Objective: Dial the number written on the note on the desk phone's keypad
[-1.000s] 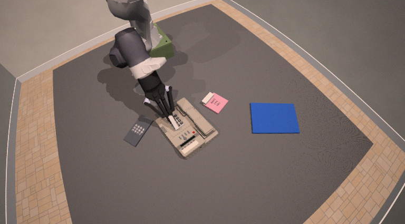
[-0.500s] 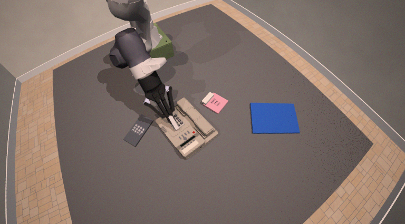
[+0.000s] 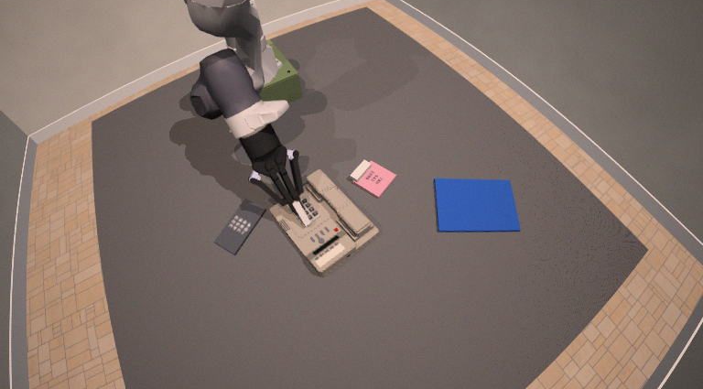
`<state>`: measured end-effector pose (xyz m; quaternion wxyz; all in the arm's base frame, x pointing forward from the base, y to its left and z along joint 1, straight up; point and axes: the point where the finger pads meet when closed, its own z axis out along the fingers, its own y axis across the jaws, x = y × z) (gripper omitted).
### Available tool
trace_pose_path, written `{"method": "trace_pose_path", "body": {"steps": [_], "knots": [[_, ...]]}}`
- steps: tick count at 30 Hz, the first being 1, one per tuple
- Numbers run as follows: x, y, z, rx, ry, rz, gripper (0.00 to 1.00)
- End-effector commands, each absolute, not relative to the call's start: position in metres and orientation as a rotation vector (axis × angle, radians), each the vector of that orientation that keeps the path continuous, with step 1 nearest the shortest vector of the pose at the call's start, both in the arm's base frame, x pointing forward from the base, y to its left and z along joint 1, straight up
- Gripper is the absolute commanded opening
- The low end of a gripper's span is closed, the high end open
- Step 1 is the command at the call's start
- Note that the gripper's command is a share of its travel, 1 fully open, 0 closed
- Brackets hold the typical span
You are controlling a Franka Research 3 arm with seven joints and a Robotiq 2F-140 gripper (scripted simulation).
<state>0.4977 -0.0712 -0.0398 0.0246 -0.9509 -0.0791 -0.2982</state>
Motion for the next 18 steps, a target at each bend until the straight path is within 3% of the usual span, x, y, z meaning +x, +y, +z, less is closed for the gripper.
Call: {"method": "trace_pose_path", "body": {"steps": [1,18], "knots": [[0.499,-0.072,-0.04,-2.94,-0.241,-0.927,0.0],[0.499,-0.071,-0.029,-2.94,-0.241,-0.927,0.0]]}}
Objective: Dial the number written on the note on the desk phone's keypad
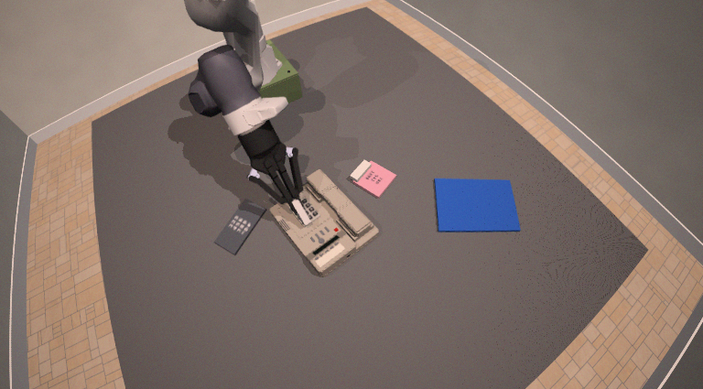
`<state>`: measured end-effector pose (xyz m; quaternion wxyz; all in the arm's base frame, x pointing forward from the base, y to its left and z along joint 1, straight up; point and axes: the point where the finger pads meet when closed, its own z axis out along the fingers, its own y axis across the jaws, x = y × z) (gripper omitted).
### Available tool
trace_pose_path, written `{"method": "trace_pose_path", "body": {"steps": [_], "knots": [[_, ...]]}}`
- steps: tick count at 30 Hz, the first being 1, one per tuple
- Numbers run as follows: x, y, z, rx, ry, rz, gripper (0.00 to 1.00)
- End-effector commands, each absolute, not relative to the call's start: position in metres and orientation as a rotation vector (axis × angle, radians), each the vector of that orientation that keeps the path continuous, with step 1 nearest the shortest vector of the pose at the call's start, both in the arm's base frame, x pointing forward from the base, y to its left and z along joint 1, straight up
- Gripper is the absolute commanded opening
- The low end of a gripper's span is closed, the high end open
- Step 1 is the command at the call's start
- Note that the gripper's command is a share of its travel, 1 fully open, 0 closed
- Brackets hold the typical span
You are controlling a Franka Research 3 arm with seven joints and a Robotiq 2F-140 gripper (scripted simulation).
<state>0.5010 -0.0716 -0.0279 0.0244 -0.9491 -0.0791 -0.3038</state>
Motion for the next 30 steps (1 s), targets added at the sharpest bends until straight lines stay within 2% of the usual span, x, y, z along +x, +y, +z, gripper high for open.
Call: {"method": "trace_pose_path", "body": {"steps": [1,30], "knots": [[0.499,-0.07,-0.029,-2.94,-0.241,-0.927,0.0],[0.493,-0.039,-0.031,-2.94,-0.241,-0.927,0.0]]}}
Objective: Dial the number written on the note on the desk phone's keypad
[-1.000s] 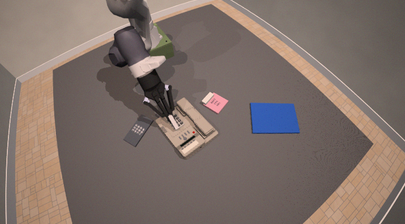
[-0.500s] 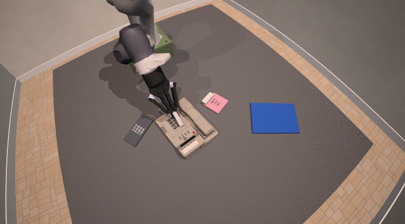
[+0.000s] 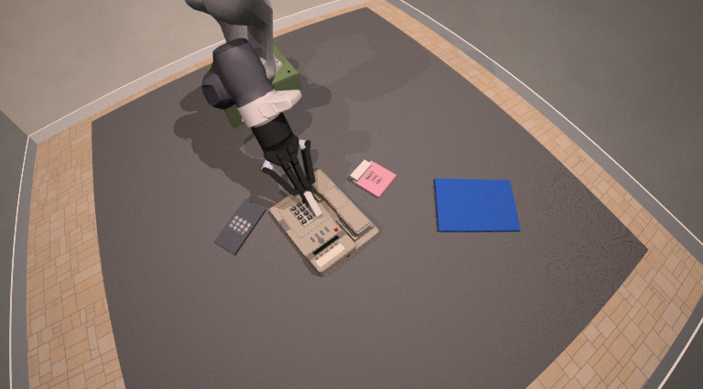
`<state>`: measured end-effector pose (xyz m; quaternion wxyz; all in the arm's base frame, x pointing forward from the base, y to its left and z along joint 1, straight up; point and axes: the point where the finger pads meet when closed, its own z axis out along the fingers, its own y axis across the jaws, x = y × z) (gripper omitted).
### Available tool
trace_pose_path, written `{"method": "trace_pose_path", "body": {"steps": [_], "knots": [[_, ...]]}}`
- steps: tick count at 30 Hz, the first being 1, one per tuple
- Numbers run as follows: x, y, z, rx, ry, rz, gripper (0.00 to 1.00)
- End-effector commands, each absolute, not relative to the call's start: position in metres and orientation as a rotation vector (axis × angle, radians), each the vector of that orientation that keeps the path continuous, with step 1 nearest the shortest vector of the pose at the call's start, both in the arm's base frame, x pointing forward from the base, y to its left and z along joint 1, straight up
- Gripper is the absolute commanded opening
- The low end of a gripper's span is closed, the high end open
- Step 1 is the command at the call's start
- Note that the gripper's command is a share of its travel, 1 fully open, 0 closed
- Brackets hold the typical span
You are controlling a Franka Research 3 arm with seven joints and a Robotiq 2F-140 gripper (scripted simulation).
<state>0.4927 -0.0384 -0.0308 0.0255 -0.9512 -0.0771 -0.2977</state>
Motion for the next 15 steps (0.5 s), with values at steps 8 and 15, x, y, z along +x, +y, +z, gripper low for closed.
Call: {"method": "trace_pose_path", "body": {"steps": [8,15], "knots": [[0.4933,-0.0387,-0.0344,-2.94,-0.241,-0.927,0.0],[0.4933,-0.0387,-0.0356,-2.94,-0.241,-0.927,0.0]]}}
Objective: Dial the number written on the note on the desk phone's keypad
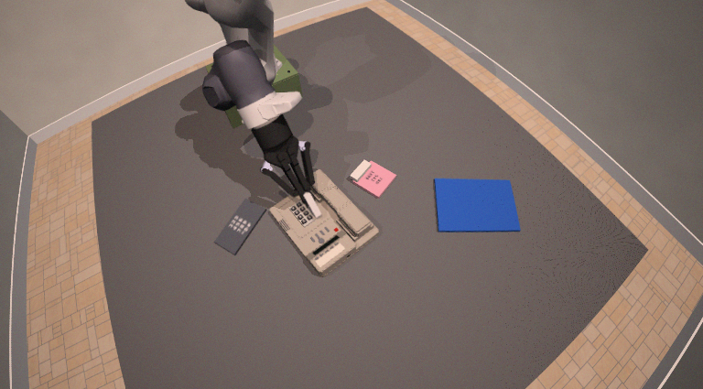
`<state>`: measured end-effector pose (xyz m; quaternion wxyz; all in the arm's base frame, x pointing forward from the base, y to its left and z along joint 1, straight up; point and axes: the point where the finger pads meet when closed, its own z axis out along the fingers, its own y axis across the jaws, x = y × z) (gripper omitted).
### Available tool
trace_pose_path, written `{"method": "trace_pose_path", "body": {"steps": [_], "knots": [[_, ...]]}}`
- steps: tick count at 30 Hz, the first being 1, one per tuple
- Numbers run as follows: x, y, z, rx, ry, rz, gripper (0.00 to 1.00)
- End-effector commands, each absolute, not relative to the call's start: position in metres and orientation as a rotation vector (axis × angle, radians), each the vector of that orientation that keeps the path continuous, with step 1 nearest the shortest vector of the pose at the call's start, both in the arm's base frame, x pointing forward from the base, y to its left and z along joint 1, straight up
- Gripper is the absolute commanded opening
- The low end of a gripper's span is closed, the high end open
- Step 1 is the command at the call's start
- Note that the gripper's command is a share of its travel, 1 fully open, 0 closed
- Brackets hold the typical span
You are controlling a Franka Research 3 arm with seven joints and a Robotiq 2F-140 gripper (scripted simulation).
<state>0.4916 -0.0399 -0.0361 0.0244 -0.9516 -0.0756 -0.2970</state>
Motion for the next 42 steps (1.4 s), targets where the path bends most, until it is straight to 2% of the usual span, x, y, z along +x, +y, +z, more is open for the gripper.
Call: {"method": "trace_pose_path", "body": {"steps": [1,42], "knots": [[0.4933,-0.0387,-0.0356,-2.94,-0.241,-0.927,0.0],[0.4933,-0.0387,-0.0401,-2.94,-0.241,-0.927,0.0]]}}
